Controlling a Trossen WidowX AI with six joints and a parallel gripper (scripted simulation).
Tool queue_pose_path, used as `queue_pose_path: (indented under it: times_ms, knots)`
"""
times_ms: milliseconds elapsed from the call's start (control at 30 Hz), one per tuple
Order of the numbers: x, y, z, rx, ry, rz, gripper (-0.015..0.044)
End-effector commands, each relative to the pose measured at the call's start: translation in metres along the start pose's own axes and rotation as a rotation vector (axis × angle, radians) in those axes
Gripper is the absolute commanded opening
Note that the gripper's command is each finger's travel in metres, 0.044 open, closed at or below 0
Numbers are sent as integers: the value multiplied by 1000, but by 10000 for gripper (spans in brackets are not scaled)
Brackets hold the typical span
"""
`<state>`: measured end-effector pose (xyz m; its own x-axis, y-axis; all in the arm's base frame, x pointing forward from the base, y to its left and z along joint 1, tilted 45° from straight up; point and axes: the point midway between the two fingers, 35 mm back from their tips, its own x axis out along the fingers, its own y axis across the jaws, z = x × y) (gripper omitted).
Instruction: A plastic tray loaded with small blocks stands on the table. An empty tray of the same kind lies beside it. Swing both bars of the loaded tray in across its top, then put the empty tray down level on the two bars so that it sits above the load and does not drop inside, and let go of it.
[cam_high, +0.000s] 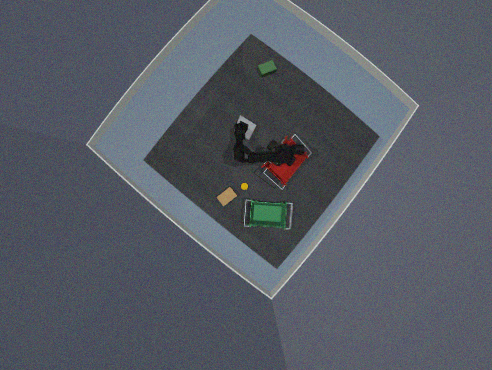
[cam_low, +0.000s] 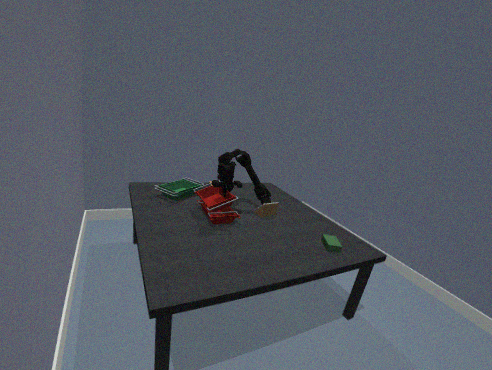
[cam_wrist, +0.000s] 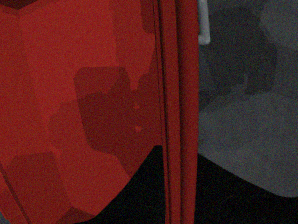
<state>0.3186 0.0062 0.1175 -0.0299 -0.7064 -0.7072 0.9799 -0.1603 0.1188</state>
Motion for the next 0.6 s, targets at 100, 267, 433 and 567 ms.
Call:
queue_pose_path:
  times_ms: [100,267,433,567]
  knots:
    - [5,-5,-2,-3,3,-20,0]
    - [9,-8,-4,-3,3,-20,0]
    - [9,-9,-4,-3,3,-20,0]
    - [9,-9,-4,-3,3,-20,0]
